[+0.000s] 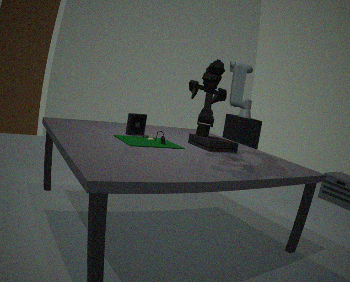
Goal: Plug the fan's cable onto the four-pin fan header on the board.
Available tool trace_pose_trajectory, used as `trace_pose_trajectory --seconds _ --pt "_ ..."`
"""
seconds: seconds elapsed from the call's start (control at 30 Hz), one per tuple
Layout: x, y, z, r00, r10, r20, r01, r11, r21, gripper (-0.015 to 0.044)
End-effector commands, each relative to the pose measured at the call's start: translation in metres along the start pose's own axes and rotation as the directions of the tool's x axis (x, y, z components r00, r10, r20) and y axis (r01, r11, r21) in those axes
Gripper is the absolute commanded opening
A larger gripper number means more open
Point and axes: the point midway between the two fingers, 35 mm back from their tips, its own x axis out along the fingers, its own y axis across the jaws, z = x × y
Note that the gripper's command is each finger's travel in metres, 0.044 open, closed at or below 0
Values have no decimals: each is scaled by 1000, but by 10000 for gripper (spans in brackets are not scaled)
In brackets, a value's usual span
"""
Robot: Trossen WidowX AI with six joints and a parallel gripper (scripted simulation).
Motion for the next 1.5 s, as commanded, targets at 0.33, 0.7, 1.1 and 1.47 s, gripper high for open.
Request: trace_pose_trajectory --seconds 0.33,0.7,1.1,1.47 --pt "40 -123 -83 896 -103 -431 440 320 839 440" --pt "35 -175 -138 779 -28 -626 550 -449 704 440" --pt "21 -203 -180 687 89 -721 402 -874 274 440" --pt "21 -203 -180 687 89 -721 402 -874 274 440"
